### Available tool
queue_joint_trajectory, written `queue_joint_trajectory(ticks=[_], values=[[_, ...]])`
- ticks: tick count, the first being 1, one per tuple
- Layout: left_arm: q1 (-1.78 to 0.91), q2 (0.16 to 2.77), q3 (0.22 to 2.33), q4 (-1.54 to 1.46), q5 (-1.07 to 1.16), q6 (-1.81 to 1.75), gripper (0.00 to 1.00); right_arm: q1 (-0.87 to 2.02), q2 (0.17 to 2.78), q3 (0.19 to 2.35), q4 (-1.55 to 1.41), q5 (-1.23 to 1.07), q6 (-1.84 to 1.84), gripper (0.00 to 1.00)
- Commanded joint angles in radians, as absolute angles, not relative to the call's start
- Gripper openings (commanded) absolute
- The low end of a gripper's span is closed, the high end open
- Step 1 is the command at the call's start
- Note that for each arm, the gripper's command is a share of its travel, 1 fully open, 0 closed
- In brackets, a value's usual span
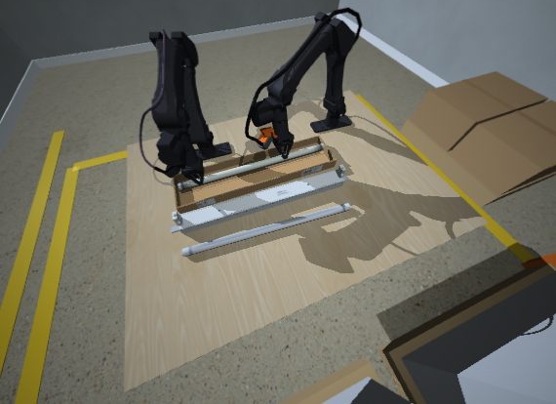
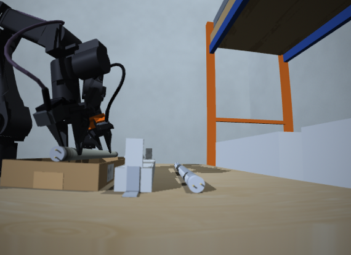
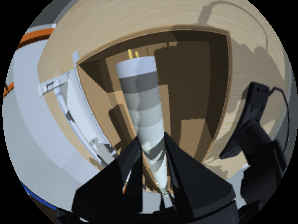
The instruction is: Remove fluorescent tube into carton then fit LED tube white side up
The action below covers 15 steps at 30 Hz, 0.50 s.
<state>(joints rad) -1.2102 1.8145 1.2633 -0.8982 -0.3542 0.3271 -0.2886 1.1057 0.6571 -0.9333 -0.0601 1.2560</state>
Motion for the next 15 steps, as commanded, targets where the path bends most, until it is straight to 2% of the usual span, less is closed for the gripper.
queue_joint_trajectory(ticks=[1,15], values=[[-1.221,1.807,1.25,-0.868,-0.359,0.325,0.11,-0.288,1.125,0.639,-0.891,-0.056,1.256,0.11],[-1.214,1.833,1.216,-0.822,-0.362,0.326,0.11,-0.285,1.124,0.591,-0.833,-0.054,1.262,0.11]])
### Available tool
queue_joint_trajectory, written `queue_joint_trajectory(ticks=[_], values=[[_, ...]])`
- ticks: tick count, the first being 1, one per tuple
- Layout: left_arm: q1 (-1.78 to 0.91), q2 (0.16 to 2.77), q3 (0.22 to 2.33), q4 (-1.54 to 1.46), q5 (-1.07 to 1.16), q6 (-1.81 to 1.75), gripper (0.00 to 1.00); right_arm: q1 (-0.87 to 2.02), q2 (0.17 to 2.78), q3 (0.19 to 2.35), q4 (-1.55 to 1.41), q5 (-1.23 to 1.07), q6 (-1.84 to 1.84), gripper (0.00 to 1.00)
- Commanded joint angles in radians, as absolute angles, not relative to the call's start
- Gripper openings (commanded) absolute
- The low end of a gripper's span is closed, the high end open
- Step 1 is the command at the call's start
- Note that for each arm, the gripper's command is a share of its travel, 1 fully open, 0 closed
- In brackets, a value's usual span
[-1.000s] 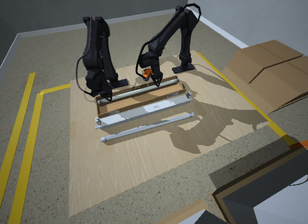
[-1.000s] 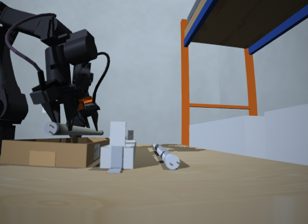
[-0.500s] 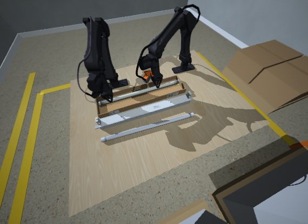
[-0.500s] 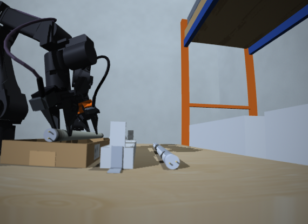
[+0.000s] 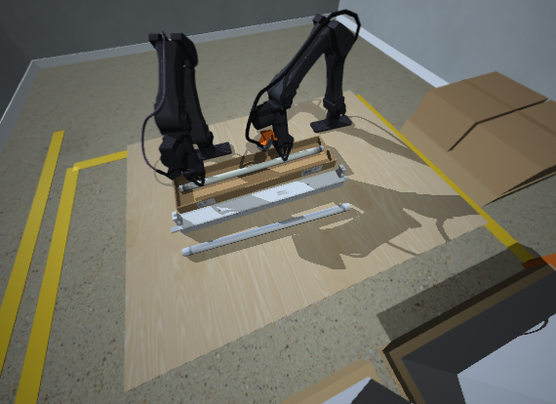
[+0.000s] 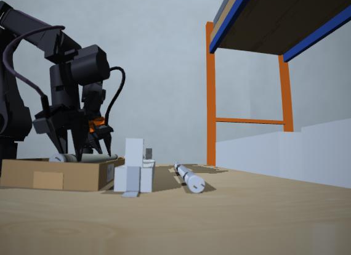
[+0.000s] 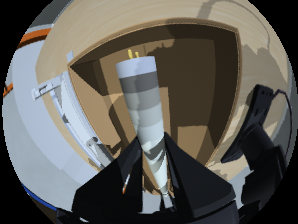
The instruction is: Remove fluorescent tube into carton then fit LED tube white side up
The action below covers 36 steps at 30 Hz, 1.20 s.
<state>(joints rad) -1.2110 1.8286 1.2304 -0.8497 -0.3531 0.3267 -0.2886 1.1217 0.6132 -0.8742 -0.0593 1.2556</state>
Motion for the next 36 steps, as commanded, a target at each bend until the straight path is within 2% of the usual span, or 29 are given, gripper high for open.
queue_joint_trajectory(ticks=[1,28,30,31,36], values=[[-1.214,1.849,1.213,-0.818,-0.362,0.326,0.11,-0.284,1.138,0.587,-0.831,-0.057,1.263,0.11],[-1.208,1.861,1.158,-0.748,-0.362,0.326,0.11,-0.274,1.176,0.515,-0.734,-0.049,1.265,0.11],[-1.207,1.872,1.201,-0.766,-0.359,0.326,0.11,-0.287,1.16,0.54,-0.734,-0.049,1.266,0.11],[-1.207,1.845,1.206,-0.762,-0.362,0.326,0.32,-0.286,1.161,0.547,-0.734,-0.049,1.266,0.11],[-1.207,1.836,1.206,-0.751,-0.362,0.326,0.32,-0.286,1.161,0.547,-0.733,-0.049,1.266,0.11]])
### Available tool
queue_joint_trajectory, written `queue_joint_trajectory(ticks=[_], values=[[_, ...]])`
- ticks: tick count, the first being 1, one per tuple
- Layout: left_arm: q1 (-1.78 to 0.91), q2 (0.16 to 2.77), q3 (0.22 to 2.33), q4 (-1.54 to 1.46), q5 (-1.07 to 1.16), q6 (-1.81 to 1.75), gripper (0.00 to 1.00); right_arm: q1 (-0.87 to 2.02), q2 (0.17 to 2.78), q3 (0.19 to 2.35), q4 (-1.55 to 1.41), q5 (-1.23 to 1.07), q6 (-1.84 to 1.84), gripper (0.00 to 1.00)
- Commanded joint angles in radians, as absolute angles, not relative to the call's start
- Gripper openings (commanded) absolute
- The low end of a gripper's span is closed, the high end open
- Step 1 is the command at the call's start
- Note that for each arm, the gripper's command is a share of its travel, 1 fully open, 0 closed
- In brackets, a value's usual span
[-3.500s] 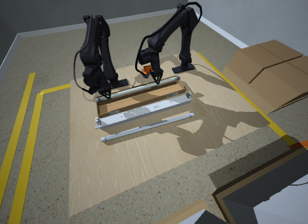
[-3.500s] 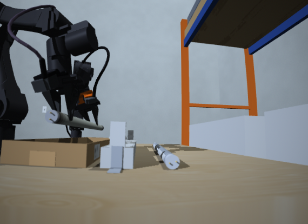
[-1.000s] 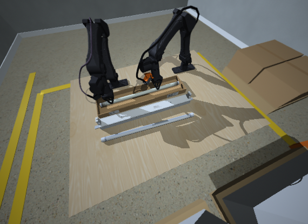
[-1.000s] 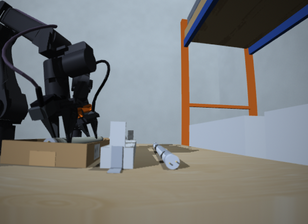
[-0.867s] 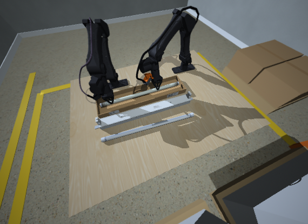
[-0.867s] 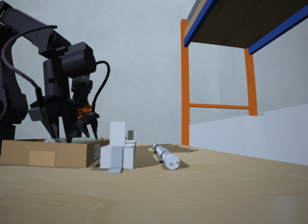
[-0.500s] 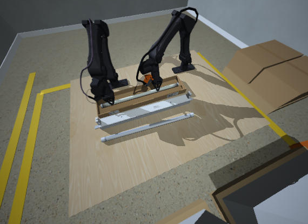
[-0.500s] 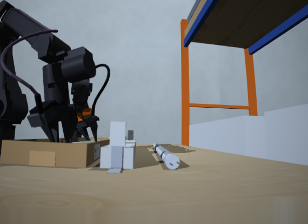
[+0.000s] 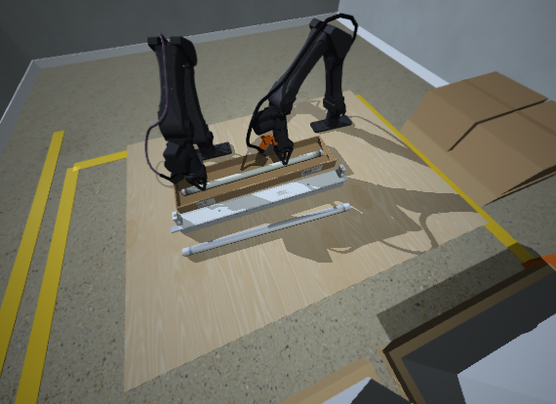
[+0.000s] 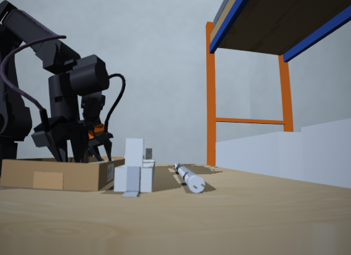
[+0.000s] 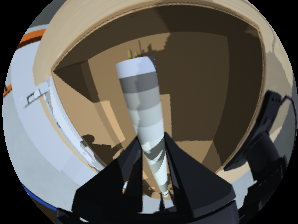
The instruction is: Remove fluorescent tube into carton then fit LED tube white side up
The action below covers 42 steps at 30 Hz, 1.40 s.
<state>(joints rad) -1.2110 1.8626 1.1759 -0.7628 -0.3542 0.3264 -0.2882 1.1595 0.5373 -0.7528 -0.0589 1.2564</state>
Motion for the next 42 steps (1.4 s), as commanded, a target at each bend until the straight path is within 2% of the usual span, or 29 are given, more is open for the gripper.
queue_joint_trajectory(ticks=[1,11,12,29,31,42], values=[[-1.207,1.836,1.206,-0.752,-0.362,0.326,0.32,-0.286,1.161,0.547,-0.737,-0.049,1.266,0.11],[-1.207,1.836,1.206,-0.752,-0.362,0.326,0.32,-0.286,1.161,0.547,-0.738,-0.049,1.266,0.11],[-1.207,1.836,1.206,-0.752,-0.362,0.326,0.32,-0.286,1.161,0.547,-0.738,-0.049,1.266,0.32],[-1.207,1.836,1.206,-0.752,-0.362,0.326,0.32,-0.286,1.162,0.547,-0.747,-0.049,1.263,0.32],[-1.232,1.814,1.214,-0.835,-0.364,0.302,0.32,-0.305,1.118,0.59,-0.852,-0.052,1.246,0.32],[-1.262,1.772,1.288,-0.953,-0.369,0.27,0.32,-0.313,1.043,0.68,-1.006,-0.062,1.232,0.32]])
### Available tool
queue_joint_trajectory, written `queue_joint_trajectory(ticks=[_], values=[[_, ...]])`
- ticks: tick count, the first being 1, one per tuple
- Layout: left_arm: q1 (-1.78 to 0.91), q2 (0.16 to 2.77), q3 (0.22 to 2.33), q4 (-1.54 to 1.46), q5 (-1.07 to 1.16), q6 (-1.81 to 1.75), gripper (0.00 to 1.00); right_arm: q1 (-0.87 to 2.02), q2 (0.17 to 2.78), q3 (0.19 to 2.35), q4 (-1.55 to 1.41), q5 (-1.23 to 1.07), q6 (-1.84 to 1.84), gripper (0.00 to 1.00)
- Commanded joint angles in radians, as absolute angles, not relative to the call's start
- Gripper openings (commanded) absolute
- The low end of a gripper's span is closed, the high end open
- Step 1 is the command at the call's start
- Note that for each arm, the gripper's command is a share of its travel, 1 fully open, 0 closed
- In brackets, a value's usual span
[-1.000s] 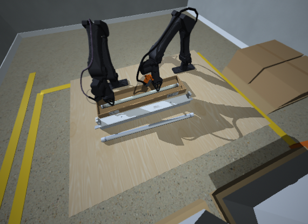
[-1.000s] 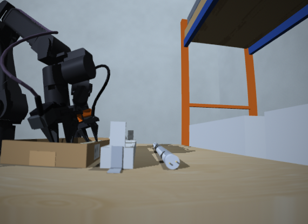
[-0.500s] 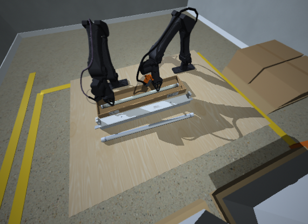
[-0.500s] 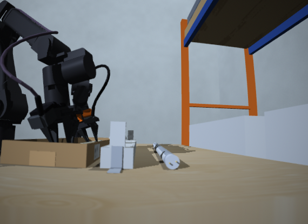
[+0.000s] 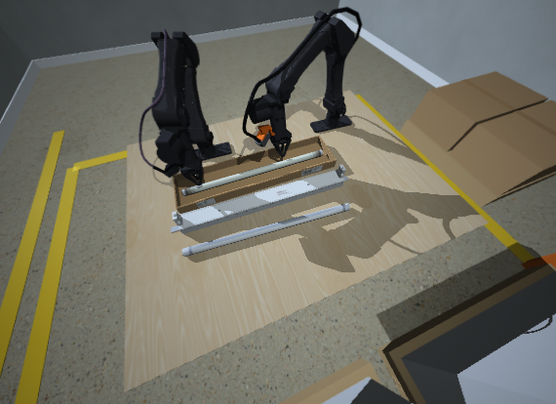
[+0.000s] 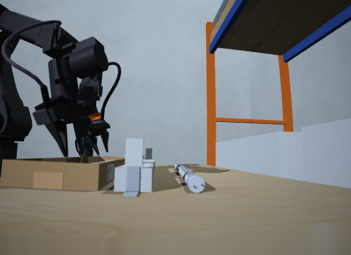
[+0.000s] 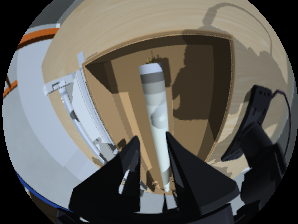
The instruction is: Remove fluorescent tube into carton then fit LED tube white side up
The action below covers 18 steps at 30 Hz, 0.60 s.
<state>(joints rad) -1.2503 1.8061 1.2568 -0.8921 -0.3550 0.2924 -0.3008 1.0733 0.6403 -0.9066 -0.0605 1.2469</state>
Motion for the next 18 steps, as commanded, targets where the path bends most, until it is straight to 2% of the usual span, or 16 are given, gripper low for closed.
queue_joint_trajectory(ticks=[1,18], values=[[-1.266,1.765,1.292,-0.966,-0.369,0.266,0.32,-0.317,1.035,0.688,-1.023,-0.067,1.232,0.32],[-1.261,1.747,1.256,-0.939,-0.371,0.262,0.32,-0.293,1.012,0.646,-1.027,-0.054,1.238,0.32]])
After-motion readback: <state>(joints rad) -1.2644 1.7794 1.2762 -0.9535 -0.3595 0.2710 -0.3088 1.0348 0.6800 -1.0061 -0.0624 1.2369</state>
